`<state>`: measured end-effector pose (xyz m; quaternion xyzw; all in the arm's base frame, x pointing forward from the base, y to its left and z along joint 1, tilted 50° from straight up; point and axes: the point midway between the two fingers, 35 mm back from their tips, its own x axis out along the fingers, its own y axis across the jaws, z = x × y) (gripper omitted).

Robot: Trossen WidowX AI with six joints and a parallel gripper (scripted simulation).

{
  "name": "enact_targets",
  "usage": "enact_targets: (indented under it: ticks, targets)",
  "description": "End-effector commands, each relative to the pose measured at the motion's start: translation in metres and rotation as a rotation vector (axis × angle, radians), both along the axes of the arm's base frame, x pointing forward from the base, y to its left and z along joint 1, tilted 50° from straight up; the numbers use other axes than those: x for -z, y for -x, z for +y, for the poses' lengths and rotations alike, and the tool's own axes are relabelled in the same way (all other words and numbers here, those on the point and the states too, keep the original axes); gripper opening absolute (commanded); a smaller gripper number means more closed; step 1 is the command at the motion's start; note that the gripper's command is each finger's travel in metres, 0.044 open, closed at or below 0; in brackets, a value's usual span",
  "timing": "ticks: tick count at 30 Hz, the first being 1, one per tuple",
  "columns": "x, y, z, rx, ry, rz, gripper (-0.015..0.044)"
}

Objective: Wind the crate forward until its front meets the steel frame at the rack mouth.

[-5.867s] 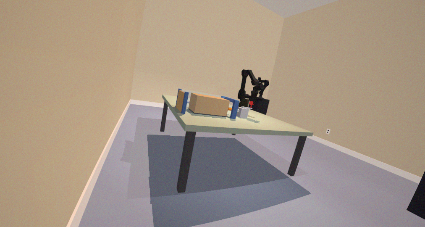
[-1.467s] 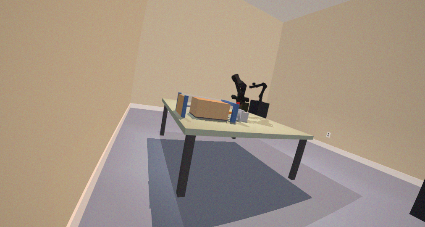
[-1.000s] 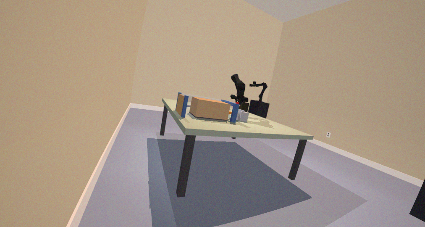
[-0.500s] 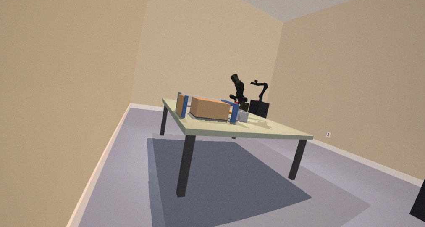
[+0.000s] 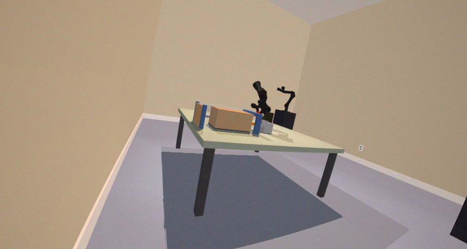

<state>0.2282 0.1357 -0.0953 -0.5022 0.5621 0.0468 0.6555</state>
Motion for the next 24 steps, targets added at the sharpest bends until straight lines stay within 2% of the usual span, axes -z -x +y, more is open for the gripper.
enact_targets:
  ticks: [1,24]
  targets:
    - [0.004,-0.008,0.002,0.008,-0.006,-0.009,0.0]
    - [0.014,-0.027,0.012,0.008,-0.007,-0.011,0.0]
